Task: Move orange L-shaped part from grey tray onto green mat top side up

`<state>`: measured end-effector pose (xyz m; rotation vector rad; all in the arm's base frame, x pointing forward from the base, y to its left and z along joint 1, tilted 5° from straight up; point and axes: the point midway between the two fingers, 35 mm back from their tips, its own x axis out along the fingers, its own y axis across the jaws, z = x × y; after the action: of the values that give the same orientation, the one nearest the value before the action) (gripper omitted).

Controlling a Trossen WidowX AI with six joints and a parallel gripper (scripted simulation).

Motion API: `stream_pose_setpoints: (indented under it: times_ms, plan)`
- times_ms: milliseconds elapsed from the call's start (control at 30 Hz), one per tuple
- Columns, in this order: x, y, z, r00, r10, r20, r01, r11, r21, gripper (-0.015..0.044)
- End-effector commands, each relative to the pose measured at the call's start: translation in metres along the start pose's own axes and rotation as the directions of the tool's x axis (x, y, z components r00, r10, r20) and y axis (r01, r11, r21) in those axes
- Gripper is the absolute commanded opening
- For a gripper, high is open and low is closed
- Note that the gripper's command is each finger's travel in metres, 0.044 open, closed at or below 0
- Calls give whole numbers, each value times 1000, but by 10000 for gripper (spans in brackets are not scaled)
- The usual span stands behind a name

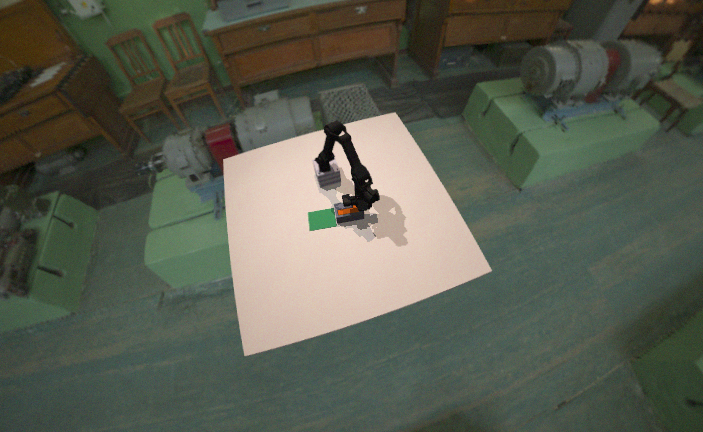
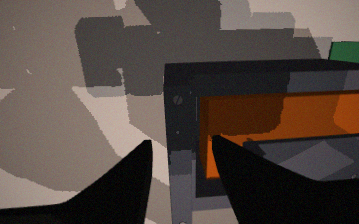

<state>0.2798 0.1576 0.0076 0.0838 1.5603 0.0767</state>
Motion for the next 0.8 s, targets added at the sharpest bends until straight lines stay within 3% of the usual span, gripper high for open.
stream_pose_setpoints:
  times_ms: [0, 767]
  plan:
    - [7, -1, 0, 1000, -4, -1, 4, 1000, 5, 180]
    - [34, -1, -1, 1000, -4, -2, 4, 1000, 6, 180]
